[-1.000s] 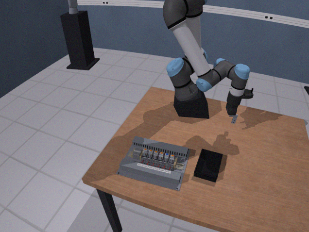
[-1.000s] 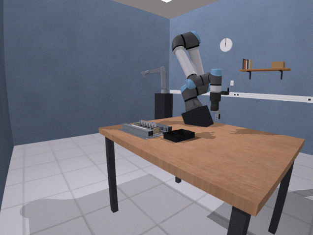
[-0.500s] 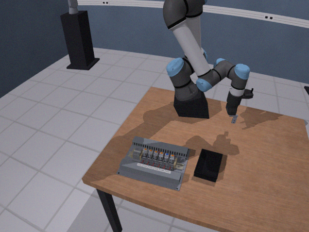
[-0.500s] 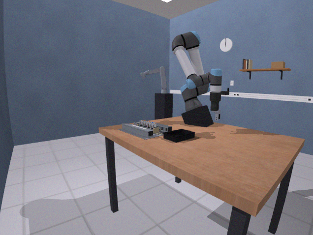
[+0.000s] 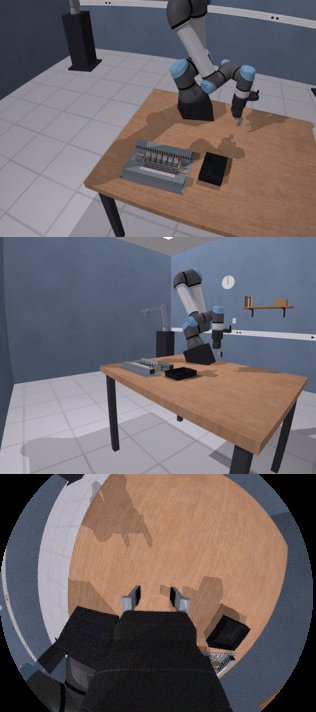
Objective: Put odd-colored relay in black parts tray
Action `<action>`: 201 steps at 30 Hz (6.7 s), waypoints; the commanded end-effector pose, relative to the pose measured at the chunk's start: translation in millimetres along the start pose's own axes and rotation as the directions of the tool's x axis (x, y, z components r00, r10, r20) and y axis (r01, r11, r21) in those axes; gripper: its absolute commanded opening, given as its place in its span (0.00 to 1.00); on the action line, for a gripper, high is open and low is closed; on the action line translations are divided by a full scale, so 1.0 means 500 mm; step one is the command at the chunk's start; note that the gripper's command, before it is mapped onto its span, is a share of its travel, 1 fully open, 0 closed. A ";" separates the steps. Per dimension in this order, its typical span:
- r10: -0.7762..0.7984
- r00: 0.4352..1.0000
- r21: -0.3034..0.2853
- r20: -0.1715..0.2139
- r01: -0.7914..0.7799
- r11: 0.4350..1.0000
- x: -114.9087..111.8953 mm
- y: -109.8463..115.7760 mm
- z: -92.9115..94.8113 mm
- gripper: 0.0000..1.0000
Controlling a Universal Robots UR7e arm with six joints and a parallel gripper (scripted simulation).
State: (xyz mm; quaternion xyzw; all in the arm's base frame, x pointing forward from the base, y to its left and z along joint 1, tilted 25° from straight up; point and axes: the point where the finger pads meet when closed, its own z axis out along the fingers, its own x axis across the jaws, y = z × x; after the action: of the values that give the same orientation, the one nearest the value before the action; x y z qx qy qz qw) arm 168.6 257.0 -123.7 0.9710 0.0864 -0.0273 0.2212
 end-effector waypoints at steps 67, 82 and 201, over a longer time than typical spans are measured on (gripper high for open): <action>0.036 0.999 0.045 -0.003 -0.035 0.998 0.134 0.067 -0.035 0.98; 0.063 0.998 0.068 -0.008 -0.062 0.996 0.221 0.136 -0.053 0.98; 0.262 0.963 0.031 -0.056 -0.261 0.965 0.463 0.929 -0.088 0.98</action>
State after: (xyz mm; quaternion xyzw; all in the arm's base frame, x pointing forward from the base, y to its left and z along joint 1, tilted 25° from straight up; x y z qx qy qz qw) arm 478.3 -92.2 86.0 0.9775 -0.0344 0.0272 0.2063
